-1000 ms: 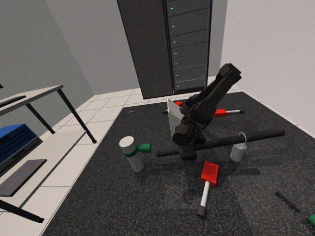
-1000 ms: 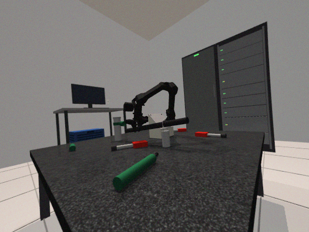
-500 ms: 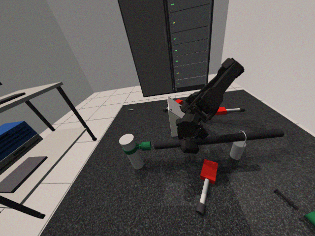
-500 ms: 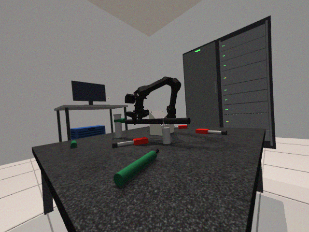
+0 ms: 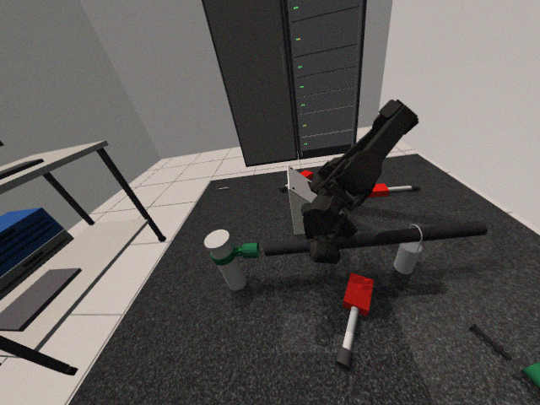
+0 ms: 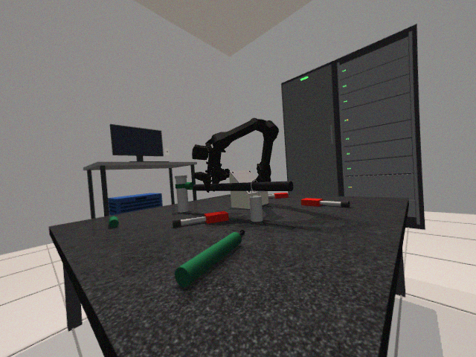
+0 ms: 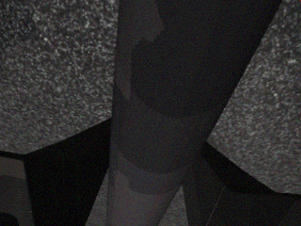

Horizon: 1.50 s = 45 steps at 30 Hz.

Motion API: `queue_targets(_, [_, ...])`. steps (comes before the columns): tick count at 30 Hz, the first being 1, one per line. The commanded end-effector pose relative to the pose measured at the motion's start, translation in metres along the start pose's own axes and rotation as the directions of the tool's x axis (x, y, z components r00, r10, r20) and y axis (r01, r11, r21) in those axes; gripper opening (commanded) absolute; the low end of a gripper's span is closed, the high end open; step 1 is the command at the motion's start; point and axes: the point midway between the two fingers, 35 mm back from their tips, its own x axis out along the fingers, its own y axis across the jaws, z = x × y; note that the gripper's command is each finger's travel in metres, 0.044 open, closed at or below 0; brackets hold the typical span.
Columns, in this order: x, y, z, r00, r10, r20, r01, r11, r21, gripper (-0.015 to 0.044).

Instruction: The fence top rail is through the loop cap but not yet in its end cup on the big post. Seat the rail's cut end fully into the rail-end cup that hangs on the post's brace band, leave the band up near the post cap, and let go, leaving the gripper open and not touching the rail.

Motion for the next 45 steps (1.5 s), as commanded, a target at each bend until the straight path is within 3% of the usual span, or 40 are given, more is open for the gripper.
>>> queue_targets(1, [-0.006,-0.005,-0.003,1.0,-0.013,-0.008,0.013,1.0,-0.005,0.0])
queue_targets(45, [0.0,-0.004,-0.024,1.0,0.005,0.003,-0.005,1.0,-0.011,0.0])
